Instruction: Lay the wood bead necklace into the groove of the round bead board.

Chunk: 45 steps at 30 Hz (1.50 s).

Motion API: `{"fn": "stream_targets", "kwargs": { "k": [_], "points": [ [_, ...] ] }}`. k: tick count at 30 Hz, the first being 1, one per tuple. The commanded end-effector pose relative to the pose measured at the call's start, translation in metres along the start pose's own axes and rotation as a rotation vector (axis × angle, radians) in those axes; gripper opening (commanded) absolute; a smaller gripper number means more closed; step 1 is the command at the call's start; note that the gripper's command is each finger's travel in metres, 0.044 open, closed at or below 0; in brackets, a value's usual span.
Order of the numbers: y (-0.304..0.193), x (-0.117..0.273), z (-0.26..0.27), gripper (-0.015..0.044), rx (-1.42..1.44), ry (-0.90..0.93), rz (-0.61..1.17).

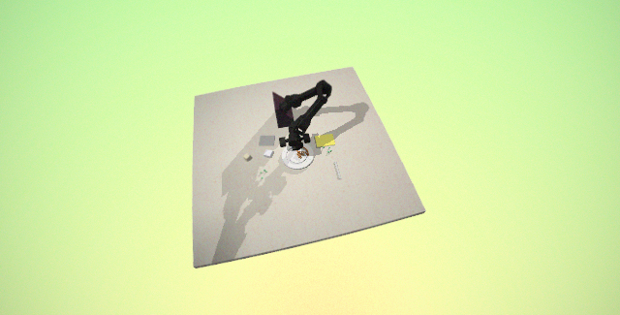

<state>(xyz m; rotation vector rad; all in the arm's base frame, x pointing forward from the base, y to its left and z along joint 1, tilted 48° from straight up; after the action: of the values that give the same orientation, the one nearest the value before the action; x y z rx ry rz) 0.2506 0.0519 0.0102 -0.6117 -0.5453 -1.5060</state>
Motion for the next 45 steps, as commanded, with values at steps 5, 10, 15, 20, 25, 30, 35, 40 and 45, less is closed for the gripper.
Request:
{"fn": "stream_targets", "kwargs": {
  "k": [5,10,15,20,25,30,35,40,45],
  "points": [
    [0.000,0.004,0.000,0.0000,-0.003,0.002,0.000],
    [-0.001,0.006,0.000,0.0000,-0.006,0.003,-0.001],
    [-0.009,0.006,-0.008,0.0000,-0.006,0.003,0.000],
    [-0.010,0.006,-0.009,0.0000,-0.006,0.003,0.000],
    [-0.010,0.001,-0.009,0.0000,-0.006,0.003,0.000],
    [-0.010,0.000,-0.009,0.0026,0.001,0.003,-0.001],
    [-0.010,0.000,-0.009,0.0157,0.001,0.003,-0.001],
    [-0.010,0.000,-0.009,0.0289,0.001,0.003,-0.001],
    [-0.010,0.006,-0.009,0.0420,-0.005,0.003,0.000]
  ]
}}
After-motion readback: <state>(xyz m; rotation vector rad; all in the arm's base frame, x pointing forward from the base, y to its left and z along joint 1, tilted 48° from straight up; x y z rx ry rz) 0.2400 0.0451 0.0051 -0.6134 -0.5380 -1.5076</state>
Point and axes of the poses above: the point midway between the two fingers, 35 mm back from their tips, its own x axis back along the fingers, its own z axis across the jaws, y = z × x, the point moved 5 cm from there along x, back along the fingers, and after that the axes turned 4 degrees about -x, right-handed, at the moved point
